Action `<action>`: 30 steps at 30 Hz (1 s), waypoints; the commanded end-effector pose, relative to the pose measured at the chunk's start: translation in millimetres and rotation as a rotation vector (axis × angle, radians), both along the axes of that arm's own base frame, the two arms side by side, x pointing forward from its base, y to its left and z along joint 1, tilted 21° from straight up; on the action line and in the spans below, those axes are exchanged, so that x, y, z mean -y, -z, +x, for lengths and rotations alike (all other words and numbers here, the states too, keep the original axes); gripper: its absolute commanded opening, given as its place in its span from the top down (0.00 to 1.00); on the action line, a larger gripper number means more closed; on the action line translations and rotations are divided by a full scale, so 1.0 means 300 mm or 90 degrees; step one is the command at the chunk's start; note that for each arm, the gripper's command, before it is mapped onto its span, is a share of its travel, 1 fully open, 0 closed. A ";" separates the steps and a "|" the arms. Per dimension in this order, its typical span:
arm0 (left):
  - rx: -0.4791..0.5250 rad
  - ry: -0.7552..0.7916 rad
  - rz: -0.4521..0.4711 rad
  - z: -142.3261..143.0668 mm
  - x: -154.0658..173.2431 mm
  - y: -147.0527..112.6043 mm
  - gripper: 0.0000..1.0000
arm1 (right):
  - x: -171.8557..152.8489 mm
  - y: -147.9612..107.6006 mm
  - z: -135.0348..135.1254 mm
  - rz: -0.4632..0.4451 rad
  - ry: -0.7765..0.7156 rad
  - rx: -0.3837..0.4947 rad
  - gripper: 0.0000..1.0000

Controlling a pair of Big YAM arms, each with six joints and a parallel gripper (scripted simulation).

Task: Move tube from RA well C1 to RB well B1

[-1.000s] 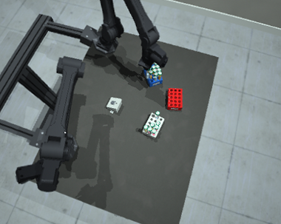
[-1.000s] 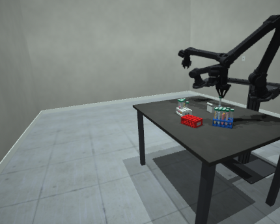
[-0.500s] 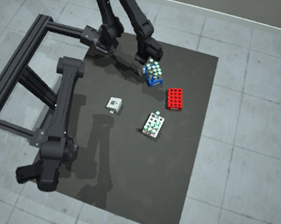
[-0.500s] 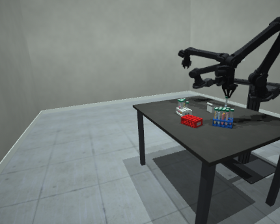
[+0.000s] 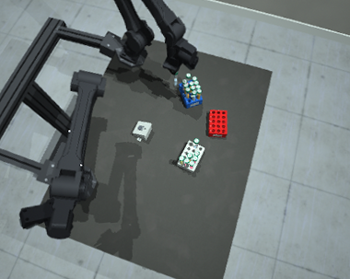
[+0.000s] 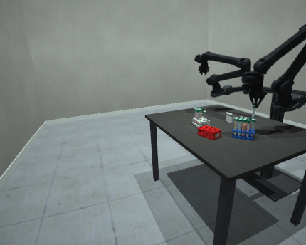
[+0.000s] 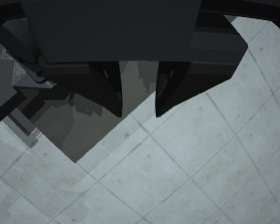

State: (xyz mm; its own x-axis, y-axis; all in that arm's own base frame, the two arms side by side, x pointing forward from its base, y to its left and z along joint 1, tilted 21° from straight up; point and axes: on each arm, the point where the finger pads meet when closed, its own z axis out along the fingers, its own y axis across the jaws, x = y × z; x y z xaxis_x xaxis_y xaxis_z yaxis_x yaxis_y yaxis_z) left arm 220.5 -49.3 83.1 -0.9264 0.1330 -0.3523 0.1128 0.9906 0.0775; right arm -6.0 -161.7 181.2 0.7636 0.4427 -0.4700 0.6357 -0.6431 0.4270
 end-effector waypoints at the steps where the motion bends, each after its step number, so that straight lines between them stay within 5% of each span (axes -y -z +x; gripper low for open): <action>1: 0.030 0.005 -0.006 0.072 -0.003 -0.073 1.00 | 0.008 -0.054 0.002 -0.021 0.000 0.005 0.70; 30: 0.012 0.005 0.002 0.133 -0.100 -0.061 1.00 | 0.008 -0.054 0.002 -0.021 0.000 0.005 0.70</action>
